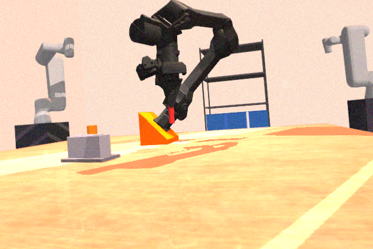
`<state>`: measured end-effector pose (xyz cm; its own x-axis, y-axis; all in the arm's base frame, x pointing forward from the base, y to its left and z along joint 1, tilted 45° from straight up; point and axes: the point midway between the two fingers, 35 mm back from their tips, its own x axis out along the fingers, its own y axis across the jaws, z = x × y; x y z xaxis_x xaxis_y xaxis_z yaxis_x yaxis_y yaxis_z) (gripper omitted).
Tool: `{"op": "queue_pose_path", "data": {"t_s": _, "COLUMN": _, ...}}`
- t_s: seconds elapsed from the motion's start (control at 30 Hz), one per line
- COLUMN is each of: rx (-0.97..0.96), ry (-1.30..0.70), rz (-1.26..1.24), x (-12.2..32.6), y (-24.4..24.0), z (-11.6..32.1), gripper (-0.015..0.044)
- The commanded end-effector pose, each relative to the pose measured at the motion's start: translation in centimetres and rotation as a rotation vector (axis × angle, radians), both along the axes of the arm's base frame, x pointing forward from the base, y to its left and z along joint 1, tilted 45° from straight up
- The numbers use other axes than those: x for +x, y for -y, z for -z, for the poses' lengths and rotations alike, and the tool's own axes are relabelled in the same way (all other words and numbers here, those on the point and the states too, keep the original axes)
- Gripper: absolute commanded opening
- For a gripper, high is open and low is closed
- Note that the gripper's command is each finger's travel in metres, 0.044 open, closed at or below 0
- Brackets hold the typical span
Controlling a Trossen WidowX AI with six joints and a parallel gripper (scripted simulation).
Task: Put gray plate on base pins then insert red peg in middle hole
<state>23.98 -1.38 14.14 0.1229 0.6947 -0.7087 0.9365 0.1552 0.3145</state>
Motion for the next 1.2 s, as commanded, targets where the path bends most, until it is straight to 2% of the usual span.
{"op": "queue_pose_path", "data": {"t_s": 0.0, "rx": 0.0, "ry": 0.0, "rz": 0.0, "x": 0.0, "y": 0.0, "z": 0.0, "gripper": 0.0}}
{"op": "queue_pose_path", "data": {"t_s": 1.17, "rx": -0.011, "ry": 0.013, "rz": -0.025, "x": 5.7, "y": 7.1, "z": 4.4, "gripper": 0.0}}
